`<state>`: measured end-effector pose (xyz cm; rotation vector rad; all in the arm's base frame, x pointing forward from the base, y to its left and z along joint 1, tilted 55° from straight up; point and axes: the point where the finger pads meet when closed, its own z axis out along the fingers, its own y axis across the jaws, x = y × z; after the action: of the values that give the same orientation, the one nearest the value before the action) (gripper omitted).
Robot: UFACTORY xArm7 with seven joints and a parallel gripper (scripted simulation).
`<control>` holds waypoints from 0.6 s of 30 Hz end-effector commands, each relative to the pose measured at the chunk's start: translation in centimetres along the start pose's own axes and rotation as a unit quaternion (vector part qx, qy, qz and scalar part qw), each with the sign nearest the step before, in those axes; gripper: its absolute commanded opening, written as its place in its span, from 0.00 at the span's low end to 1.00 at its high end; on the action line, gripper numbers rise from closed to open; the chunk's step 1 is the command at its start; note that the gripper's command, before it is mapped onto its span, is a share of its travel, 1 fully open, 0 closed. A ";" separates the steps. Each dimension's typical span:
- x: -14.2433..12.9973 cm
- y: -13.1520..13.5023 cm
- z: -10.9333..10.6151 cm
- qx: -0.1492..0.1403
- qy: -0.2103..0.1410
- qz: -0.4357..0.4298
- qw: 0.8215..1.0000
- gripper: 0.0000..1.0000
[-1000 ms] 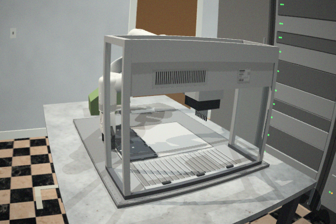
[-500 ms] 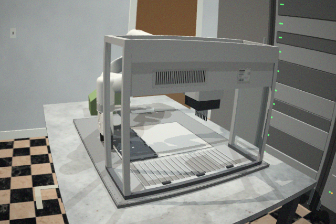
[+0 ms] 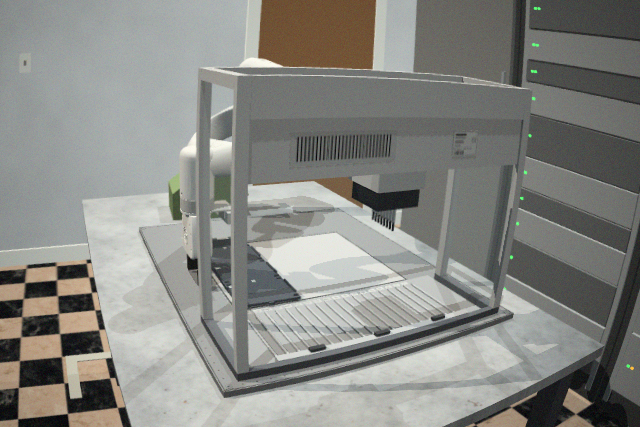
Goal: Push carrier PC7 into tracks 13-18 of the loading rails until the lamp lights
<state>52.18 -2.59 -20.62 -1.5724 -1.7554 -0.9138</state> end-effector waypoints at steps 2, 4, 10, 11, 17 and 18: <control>-0.4 0.1 -0.3 -0.002 -0.002 0.000 1.000 1.00; -0.6 0.1 -0.3 -0.002 -0.002 0.000 1.000 1.00; -1.0 0.1 -0.3 -0.002 -0.002 0.000 1.000 1.00; -1.0 0.1 -0.3 -0.002 -0.002 0.000 1.000 1.00; -1.3 0.1 -0.3 -0.002 -0.002 0.000 1.000 1.00; -1.4 0.1 -0.3 -0.002 -0.002 0.000 1.000 1.00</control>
<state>52.31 -3.19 -21.46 -1.5722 -1.7556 -0.9139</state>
